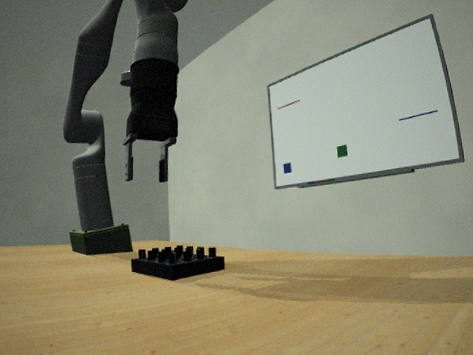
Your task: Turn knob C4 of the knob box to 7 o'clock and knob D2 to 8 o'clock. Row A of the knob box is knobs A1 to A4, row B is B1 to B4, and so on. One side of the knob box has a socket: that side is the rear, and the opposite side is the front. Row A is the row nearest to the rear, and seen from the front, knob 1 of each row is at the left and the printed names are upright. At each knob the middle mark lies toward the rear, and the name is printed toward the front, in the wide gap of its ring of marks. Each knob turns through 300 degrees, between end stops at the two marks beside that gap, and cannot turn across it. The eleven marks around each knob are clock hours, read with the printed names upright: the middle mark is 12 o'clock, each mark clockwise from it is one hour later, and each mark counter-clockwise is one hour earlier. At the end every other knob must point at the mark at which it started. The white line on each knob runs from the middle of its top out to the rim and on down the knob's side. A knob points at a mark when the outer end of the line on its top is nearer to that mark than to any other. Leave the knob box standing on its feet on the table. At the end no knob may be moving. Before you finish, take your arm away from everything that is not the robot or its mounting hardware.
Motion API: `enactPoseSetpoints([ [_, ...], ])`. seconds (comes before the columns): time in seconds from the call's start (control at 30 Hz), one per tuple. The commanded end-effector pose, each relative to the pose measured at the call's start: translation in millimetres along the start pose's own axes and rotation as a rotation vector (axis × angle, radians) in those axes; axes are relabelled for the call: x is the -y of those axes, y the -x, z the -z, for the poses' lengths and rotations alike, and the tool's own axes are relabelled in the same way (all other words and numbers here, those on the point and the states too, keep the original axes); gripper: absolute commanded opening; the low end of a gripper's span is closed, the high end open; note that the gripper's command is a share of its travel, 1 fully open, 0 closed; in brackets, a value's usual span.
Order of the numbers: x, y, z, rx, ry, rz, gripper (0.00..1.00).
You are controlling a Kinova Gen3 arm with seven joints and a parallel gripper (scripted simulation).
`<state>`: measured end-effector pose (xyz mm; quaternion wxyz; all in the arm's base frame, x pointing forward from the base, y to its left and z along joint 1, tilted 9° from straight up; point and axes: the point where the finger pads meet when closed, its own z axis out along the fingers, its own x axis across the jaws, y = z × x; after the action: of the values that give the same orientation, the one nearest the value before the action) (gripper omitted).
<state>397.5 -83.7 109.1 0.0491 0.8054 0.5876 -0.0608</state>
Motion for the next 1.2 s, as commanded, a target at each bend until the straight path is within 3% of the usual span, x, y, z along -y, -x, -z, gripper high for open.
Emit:
enactPoseSetpoints([
  [0.0,-7.2,-2.1,21.7,-0.009,0.029,0.000,1.00],
  [0.3,-6.8,-2.0,35.8,-0.009,0.029,0.000,1.00],
  [1.17,-6.8,-2.0,36.0,-0.009,0.029,0.000,1.00],
])
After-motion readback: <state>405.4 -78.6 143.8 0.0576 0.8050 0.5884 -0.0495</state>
